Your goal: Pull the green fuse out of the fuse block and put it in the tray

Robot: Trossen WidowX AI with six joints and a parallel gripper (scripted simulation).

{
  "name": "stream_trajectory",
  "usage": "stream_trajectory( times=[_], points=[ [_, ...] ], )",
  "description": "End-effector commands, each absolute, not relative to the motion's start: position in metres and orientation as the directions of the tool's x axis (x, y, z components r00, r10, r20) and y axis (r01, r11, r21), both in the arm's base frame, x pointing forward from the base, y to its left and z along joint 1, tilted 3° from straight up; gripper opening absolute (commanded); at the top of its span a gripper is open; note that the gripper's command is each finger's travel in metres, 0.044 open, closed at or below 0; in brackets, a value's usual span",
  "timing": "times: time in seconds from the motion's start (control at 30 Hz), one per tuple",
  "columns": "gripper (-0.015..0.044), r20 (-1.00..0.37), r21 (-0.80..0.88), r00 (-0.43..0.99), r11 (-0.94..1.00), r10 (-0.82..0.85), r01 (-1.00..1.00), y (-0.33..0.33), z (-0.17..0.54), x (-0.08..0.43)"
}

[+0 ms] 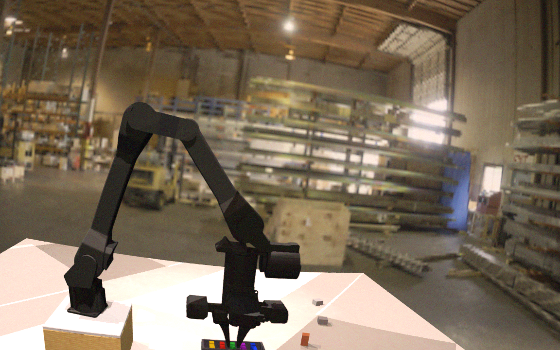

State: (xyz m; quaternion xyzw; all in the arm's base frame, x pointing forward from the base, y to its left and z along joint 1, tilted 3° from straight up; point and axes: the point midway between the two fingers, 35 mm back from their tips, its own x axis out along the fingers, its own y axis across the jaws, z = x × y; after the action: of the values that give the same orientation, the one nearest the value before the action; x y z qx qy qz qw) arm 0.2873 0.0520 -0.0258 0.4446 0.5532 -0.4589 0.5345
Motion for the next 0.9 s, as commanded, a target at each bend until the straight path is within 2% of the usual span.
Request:
stream_trajectory(
  times=[0.0, 0.43, 0.87],
  points=[
    [0.0074, -0.999, -0.032, -0.032, 0.178, -0.002, 0.983, 0.0516, -0.0285, 0.2872],
    [0.0001, -0.999, -0.034, -0.035, 0.183, 0.001, 0.982, 0.0520, -0.0275, 0.2868],
    [0.0000, -0.999, -0.034, -0.034, 0.183, 0.001, 0.983, 0.0520, -0.0229, 0.2873]
  ],
)
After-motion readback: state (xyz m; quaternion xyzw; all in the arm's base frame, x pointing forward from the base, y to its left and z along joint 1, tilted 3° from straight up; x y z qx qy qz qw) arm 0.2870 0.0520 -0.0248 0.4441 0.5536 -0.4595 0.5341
